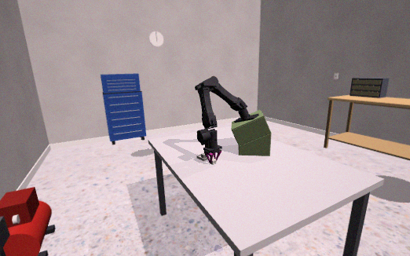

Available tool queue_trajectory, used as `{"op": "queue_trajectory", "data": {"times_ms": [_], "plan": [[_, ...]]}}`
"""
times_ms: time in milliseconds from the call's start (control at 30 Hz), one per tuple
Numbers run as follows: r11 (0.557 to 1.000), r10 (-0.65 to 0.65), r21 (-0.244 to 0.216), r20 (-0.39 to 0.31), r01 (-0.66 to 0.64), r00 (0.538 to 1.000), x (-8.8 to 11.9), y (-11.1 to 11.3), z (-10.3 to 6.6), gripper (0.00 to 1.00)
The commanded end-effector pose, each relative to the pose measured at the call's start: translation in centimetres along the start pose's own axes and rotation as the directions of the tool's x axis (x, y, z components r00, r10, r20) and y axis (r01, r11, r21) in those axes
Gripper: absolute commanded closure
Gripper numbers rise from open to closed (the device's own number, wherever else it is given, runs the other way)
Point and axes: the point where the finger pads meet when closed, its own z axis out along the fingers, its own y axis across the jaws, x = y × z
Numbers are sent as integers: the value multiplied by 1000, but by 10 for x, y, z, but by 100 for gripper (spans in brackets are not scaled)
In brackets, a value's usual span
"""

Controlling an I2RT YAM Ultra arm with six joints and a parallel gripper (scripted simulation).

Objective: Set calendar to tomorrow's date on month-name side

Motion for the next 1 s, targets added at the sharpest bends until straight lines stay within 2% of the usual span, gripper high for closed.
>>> {"op": "queue_trajectory", "data": {"times_ms": [0,267,300,967], "plan": [[1000,0,-10,0,0,1000,0,4,-2,55],[1000,0,-10,0,0,1000,0,4,-2,55],[1000,0,-10,0,0,1000,0,4,-2,74],[1000,0,-10,0,0,1000,0,4,-2,74]]}}
